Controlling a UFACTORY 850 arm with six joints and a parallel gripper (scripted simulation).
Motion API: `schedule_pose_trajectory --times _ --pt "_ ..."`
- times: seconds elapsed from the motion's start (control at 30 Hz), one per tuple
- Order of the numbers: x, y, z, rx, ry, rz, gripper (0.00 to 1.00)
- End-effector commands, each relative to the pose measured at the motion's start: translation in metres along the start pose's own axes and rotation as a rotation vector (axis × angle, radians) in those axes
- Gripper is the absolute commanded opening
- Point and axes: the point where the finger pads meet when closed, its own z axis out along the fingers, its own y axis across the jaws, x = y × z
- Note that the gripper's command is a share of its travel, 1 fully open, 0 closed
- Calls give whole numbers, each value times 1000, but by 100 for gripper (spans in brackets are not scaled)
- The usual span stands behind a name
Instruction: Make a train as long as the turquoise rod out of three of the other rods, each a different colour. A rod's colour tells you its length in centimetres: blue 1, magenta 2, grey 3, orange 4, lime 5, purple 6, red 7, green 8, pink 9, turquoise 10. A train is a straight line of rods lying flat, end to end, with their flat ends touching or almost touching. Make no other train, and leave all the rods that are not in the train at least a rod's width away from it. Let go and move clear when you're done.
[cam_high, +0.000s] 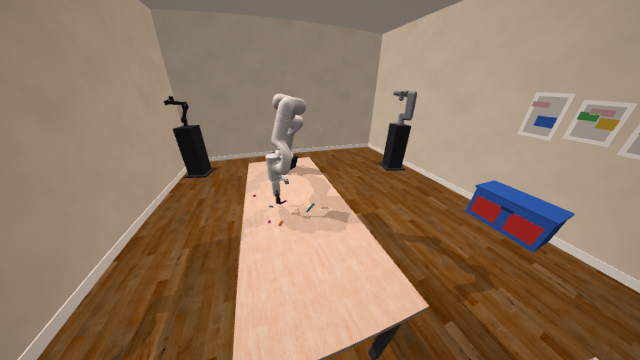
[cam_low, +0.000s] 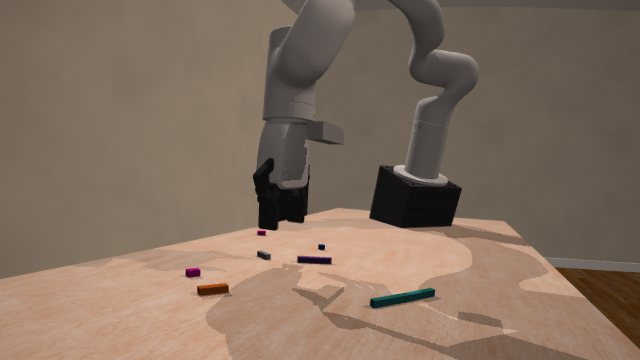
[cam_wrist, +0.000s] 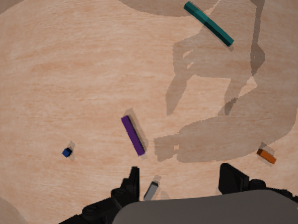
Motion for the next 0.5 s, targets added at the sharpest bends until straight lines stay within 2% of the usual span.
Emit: schedule_pose_trajectory --times 0.0,0.27,0.37,0.47 --pt "0 1 -1 -2 -1 0 100" --pt "5 1 -1 -2 0 52 100" --pt "21 2 -1 -2 0 207 100" --pt "28 2 -1 -3 0 274 100"
